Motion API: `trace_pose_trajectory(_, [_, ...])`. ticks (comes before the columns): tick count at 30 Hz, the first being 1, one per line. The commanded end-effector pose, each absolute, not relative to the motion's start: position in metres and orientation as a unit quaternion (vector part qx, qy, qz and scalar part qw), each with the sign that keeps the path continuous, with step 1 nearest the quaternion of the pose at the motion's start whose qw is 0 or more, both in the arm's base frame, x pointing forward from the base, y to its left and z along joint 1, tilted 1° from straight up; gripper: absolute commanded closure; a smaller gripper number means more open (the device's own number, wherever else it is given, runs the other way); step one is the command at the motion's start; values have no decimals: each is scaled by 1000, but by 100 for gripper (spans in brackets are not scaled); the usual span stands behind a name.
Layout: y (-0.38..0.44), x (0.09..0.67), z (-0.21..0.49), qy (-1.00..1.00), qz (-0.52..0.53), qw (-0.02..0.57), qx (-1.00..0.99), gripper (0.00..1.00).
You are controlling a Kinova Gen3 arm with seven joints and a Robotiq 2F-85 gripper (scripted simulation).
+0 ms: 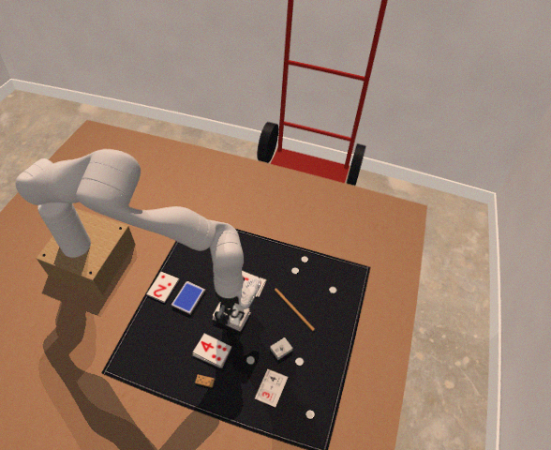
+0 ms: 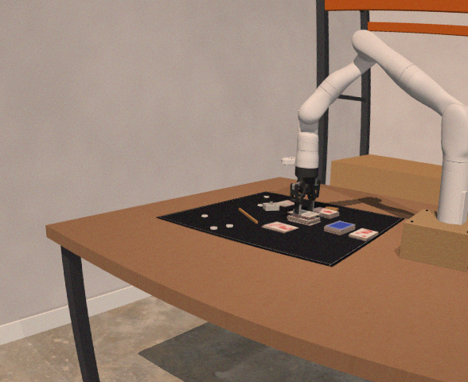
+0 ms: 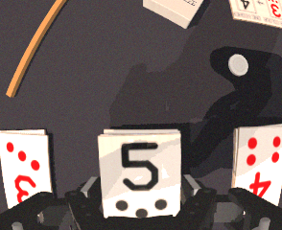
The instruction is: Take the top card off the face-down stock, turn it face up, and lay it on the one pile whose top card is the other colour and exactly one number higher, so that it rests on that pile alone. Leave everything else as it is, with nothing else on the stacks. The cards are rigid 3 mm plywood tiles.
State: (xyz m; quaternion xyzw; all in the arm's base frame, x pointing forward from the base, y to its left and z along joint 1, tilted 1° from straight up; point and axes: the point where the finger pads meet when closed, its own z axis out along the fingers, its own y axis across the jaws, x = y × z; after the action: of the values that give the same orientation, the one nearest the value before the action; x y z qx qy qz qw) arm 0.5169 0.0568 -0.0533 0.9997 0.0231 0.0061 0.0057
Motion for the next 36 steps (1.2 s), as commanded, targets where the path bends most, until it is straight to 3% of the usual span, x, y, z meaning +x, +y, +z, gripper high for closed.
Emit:
trace_pose_trajectory(1, [58,516,-56,24,5,5,1000,28])
trace_pose_trajectory(36, [58,516,-62,24,5,5,1000,28])
